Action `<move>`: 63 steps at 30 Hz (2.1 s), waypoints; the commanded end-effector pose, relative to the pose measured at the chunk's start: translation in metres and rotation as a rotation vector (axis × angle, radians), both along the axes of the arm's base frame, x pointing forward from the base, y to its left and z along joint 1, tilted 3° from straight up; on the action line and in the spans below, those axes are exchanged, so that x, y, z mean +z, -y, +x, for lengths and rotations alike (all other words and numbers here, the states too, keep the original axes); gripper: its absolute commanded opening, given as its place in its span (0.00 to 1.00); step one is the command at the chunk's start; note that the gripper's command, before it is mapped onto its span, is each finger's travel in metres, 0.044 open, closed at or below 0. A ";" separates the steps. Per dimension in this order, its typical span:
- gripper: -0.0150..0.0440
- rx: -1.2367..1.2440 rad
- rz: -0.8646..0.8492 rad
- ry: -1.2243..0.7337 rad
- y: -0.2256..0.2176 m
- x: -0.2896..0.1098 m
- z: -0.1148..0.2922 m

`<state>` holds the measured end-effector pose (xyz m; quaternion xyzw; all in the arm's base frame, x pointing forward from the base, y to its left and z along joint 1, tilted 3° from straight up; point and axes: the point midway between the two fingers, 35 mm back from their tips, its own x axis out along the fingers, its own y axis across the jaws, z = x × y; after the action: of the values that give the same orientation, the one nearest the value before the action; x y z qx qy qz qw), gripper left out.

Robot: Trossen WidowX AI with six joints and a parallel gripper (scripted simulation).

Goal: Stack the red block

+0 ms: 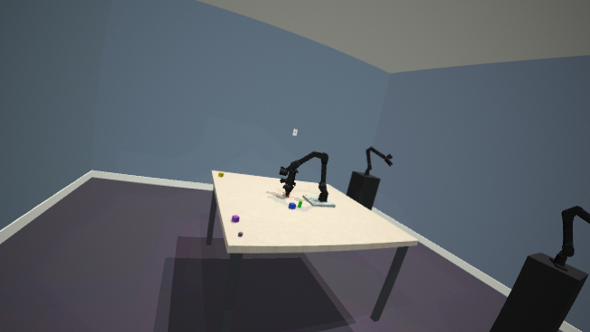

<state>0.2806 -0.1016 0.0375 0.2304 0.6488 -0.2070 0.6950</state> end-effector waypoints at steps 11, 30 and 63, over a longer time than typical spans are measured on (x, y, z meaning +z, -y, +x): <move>0.35 -0.005 -0.002 -0.002 0.000 0.000 0.000; 0.25 -0.005 -0.002 -0.002 0.001 0.073 -0.005; 0.25 0.010 -0.004 -0.005 -0.063 0.117 0.005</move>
<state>0.2852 -0.0512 0.1530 0.2275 0.6528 -0.2042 0.6931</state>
